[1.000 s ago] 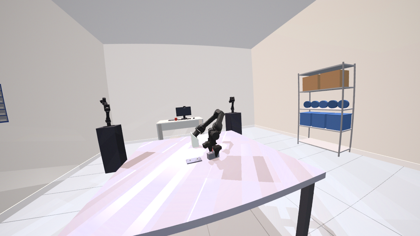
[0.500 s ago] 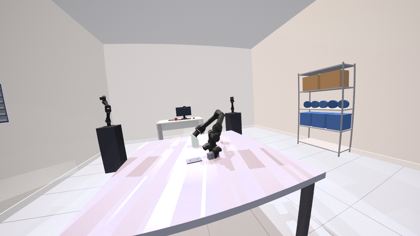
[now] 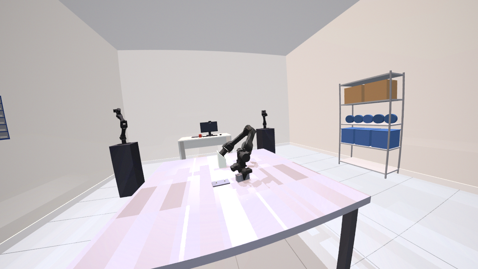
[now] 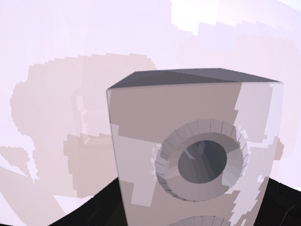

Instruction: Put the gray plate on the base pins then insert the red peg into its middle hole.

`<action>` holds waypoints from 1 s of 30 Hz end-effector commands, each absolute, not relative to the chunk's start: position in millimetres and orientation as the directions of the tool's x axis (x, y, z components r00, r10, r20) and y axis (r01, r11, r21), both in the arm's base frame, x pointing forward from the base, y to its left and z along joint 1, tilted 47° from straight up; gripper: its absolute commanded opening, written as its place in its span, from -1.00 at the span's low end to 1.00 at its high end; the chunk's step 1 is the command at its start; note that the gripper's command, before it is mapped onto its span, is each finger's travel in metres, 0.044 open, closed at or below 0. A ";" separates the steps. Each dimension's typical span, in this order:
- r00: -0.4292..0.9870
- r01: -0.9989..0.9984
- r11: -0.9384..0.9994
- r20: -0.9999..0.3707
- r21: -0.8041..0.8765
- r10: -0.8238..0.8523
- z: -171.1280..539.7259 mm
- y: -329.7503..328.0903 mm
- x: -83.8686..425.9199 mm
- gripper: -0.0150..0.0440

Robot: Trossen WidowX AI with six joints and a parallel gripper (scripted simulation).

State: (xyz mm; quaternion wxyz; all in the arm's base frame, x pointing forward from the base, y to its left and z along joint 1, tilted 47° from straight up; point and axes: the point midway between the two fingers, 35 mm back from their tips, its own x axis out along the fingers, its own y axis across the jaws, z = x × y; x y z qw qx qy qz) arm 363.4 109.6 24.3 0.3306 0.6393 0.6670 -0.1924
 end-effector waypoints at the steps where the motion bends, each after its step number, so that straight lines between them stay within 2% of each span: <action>1: 0.037 0.980 0.107 -0.686 0.166 0.727 28.3 104.2 364.8 -0.49; 30: 0.037 0.981 0.108 -0.693 0.164 0.720 86.4 34.5 364.7 -0.49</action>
